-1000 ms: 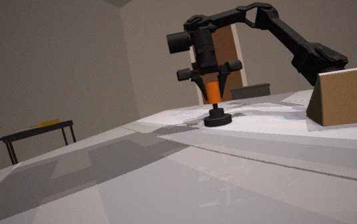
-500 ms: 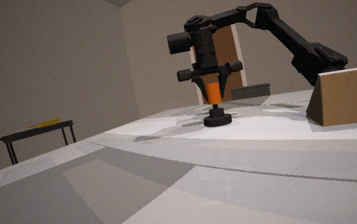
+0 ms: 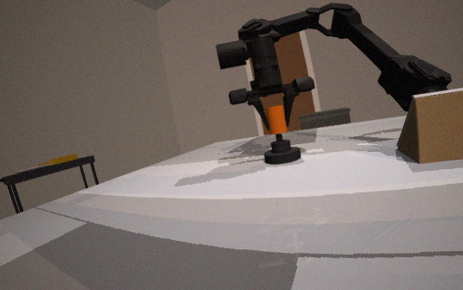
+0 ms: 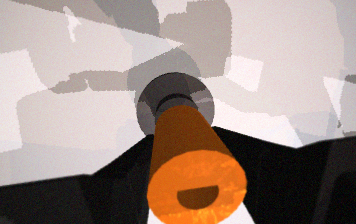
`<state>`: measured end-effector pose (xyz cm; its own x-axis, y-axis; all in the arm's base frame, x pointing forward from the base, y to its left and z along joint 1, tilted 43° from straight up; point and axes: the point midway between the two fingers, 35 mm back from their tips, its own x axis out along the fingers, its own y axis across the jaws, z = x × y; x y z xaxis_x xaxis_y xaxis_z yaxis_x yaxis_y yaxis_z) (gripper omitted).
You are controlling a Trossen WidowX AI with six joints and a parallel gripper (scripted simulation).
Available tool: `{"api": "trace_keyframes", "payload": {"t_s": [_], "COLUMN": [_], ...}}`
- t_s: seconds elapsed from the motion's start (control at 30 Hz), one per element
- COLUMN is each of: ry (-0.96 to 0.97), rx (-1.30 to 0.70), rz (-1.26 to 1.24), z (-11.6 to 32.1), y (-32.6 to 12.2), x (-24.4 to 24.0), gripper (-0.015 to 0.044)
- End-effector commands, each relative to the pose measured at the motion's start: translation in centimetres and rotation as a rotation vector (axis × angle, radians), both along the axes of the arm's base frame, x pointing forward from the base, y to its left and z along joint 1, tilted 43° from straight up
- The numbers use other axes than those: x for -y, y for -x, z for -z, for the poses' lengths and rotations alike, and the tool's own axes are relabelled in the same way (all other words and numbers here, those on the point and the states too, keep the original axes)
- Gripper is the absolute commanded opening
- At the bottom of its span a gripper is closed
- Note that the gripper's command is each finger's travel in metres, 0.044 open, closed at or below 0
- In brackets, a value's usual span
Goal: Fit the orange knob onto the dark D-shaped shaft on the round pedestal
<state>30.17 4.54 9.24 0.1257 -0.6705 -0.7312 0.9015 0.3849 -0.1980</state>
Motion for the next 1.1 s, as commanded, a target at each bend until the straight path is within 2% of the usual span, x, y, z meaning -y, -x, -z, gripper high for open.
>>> {"api": "trace_keyframes", "payload": {"t_s": [0.0, 1.07], "ry": [-0.016, -0.021], "rx": [0.076, 0.103], "rz": [0.083, 0.113], "z": [0.01, 0.36], "y": [-0.13, -0.1], "x": [-0.09, 0.13], "gripper": [0.0, 0.0]}}
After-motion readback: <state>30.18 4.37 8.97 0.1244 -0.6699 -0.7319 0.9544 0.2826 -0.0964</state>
